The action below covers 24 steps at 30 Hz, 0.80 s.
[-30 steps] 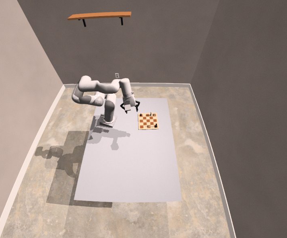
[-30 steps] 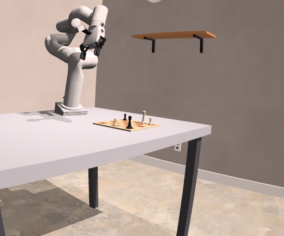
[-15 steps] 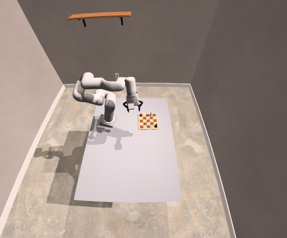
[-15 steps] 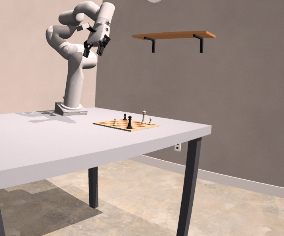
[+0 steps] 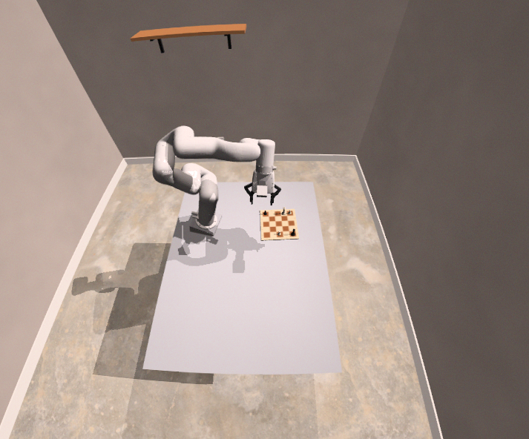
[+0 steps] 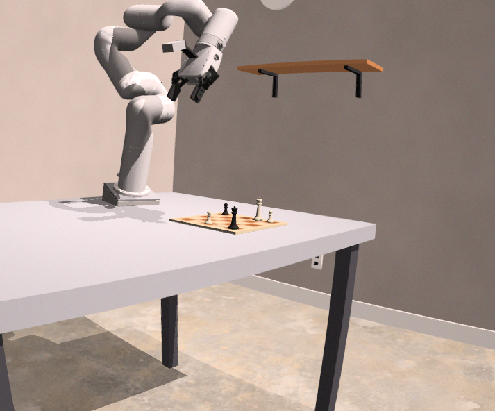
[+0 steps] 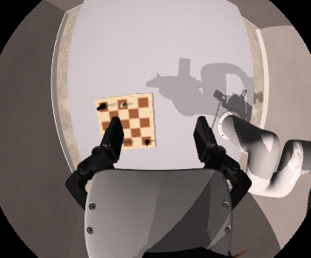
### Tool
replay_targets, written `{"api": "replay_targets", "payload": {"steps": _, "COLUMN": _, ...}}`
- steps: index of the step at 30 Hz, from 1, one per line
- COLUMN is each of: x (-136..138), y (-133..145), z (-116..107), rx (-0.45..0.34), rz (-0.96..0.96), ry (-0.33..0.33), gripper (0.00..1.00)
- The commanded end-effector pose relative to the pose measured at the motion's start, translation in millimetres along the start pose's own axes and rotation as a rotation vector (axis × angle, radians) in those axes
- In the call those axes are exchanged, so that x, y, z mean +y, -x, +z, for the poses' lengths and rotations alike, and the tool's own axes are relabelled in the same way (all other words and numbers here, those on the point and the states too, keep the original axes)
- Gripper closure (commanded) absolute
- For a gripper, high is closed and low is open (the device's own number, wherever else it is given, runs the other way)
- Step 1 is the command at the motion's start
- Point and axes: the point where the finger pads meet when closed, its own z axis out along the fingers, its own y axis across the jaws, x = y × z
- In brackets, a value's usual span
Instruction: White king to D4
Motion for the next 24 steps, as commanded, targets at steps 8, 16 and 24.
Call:
{"api": "replay_targets", "payload": {"steps": 8, "x": -51.6, "y": 23.4, "z": -4.8, "rx": 0.139, "rz": 0.005, "ry": 0.131, "gripper": 0.00}}
{"api": "replay_targets", "payload": {"steps": 16, "x": -76.9, "y": 43.7, "z": -3.4, "rx": 0.216, "rz": 0.005, "ry": 0.167, "gripper": 0.00}}
{"api": "replay_targets", "payload": {"steps": 24, "x": -112.6, "y": 84.5, "z": 3.1, "rx": 0.348, "rz": 0.006, "ry": 0.197, "gripper": 0.00}}
